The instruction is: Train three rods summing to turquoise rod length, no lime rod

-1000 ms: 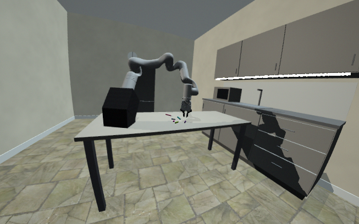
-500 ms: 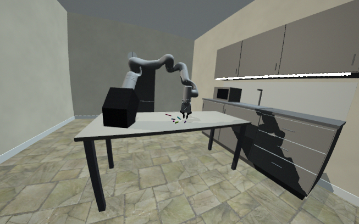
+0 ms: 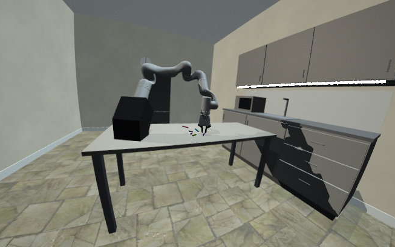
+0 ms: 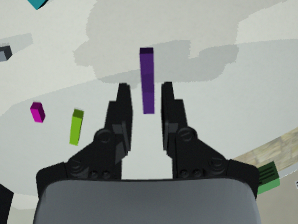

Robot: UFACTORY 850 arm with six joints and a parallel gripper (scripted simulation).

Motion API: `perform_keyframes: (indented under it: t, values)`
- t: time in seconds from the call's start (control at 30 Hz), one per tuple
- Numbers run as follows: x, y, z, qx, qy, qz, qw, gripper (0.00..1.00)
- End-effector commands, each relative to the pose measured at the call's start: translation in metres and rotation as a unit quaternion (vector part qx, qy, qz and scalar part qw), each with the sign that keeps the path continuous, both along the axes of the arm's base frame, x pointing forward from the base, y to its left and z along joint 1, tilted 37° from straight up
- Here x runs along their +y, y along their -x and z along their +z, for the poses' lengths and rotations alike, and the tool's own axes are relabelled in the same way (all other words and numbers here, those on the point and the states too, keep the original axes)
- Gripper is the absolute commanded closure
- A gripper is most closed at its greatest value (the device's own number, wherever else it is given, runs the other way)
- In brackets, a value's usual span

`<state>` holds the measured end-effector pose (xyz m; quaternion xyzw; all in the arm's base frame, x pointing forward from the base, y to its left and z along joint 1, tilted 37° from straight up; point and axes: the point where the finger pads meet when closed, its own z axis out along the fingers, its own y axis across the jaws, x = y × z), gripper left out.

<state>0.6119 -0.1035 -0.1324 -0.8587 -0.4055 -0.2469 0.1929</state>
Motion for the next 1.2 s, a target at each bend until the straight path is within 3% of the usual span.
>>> perform_keyframes:
  t: [0.0, 1.17]
  values:
    - [0.0009, -0.0017, -0.002, -0.001, 0.0, 0.0, 1.0, 0.76]
    - [0.0024, -0.0026, -0.0043, -0.001, 0.0, 0.0, 1.0, 0.76]
